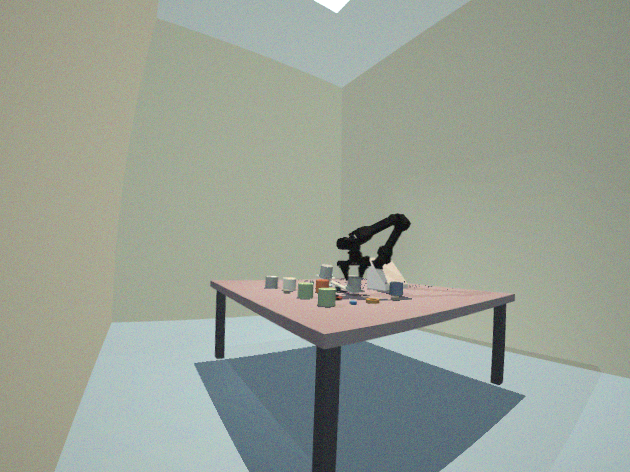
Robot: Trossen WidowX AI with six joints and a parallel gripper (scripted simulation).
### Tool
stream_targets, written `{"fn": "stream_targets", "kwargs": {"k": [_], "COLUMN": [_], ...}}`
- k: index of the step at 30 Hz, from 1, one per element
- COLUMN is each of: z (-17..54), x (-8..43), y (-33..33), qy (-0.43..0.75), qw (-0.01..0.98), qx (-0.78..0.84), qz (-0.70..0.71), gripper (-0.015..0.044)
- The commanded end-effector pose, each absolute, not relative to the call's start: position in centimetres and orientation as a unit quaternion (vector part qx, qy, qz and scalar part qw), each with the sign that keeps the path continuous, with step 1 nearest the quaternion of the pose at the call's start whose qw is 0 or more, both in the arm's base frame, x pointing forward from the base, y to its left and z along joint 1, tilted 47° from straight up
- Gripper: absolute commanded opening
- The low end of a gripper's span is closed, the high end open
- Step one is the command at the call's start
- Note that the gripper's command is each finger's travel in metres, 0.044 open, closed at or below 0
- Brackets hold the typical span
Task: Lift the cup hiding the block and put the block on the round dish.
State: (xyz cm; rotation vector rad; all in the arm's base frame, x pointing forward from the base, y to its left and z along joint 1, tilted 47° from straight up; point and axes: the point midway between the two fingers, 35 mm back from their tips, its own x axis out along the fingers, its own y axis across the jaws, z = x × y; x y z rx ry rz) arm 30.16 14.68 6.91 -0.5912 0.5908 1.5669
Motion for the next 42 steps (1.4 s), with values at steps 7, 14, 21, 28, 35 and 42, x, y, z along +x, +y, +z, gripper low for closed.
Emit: {"fn": "stream_targets", "kwargs": {"k": [7, 14, 21, 28, 35, 42], "z": [5.8, 5.1, 5.1, 5.1, 5.6, 6.1], "x": [29.9, 29.7, 29.7, 29.7, 30.0, 30.2], "y": [15.9, 16.6, 16.6, 16.6, 16.0, 15.4], "qy": [0.260, 0.259, 0.259, 0.259, 0.260, 0.261], "qw": [0.631, 0.631, 0.631, 0.631, 0.631, 0.631], "qx": [-0.256, -0.255, -0.255, -0.255, -0.256, -0.257], "qz": [0.684, 0.685, 0.685, 0.685, 0.684, 0.684], "gripper": [0.0440, 0.0440, 0.0322, 0.0216, 0.0032, 0.0000]}}
